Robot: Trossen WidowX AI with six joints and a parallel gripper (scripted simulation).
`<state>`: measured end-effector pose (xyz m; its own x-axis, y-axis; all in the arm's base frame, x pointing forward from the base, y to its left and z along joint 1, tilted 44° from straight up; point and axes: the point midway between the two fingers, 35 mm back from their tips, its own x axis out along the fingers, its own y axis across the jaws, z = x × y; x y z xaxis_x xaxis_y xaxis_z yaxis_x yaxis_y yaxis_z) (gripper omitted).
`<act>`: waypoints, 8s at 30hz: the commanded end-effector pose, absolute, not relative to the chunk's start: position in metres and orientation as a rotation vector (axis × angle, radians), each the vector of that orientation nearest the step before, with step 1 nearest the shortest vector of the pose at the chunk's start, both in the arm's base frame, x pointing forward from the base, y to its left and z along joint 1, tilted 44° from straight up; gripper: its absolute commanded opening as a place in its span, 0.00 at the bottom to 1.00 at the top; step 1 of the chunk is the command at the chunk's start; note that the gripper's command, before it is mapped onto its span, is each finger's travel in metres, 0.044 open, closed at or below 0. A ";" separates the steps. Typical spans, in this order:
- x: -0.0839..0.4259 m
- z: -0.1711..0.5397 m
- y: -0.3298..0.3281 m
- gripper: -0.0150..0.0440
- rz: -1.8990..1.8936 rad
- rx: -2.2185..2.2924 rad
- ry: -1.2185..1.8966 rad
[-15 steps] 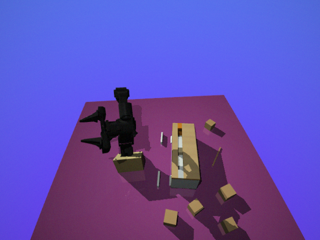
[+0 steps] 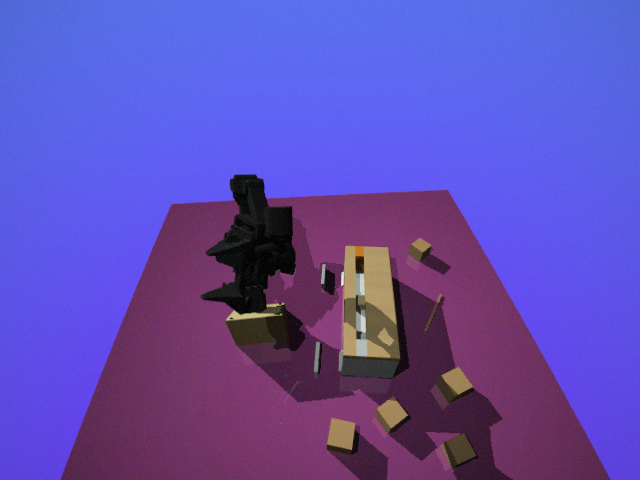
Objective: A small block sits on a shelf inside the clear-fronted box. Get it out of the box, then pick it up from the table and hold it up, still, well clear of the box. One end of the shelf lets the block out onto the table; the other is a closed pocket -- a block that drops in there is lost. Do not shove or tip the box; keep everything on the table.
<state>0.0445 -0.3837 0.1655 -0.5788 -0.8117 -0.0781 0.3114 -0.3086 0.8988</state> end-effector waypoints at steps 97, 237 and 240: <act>0.284 0.077 0.009 0.93 1.391 -0.800 0.997; 0.261 -0.039 -0.084 0.93 1.391 -0.812 1.000; 0.261 -0.041 -0.086 0.93 1.390 -0.812 1.000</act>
